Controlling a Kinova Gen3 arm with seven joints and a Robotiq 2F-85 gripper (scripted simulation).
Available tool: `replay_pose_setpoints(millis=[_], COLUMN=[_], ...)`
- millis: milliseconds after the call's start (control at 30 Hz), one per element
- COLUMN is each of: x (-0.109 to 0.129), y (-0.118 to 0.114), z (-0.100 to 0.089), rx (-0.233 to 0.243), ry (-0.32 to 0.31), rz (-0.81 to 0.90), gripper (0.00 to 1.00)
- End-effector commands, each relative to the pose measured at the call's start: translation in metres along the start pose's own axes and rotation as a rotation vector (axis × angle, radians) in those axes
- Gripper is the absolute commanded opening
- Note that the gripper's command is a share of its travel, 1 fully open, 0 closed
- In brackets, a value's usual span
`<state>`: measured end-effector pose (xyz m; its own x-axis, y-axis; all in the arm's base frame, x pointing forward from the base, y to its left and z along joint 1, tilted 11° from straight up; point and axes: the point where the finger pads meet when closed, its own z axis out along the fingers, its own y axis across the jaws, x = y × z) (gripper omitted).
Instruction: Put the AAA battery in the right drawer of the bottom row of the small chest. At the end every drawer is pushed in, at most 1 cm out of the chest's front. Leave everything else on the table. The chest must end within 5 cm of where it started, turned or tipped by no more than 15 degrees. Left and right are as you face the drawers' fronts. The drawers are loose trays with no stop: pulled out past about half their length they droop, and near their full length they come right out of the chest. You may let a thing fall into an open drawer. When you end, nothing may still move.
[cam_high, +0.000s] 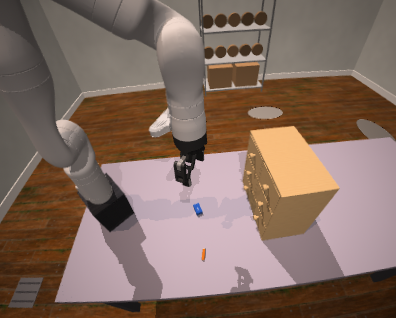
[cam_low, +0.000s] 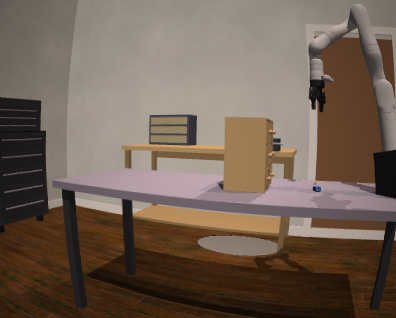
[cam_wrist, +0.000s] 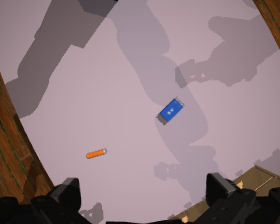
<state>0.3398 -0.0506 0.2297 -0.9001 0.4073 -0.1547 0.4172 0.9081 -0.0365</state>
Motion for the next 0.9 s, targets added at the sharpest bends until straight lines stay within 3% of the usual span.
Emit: replay_pose_setpoints(millis=[0,300,367,867], x=[-0.001,-0.006,-0.006,-0.016], y=[0.002,0.008,0.008,0.017], z=[0.005,0.019,0.019,0.048], rx=[-0.001,-0.010,-0.010,-0.010], ry=[0.008,0.021,0.021,0.039], rz=[0.054,0.342,0.342,0.917], gripper=[1.00,1.00,1.00,1.00])
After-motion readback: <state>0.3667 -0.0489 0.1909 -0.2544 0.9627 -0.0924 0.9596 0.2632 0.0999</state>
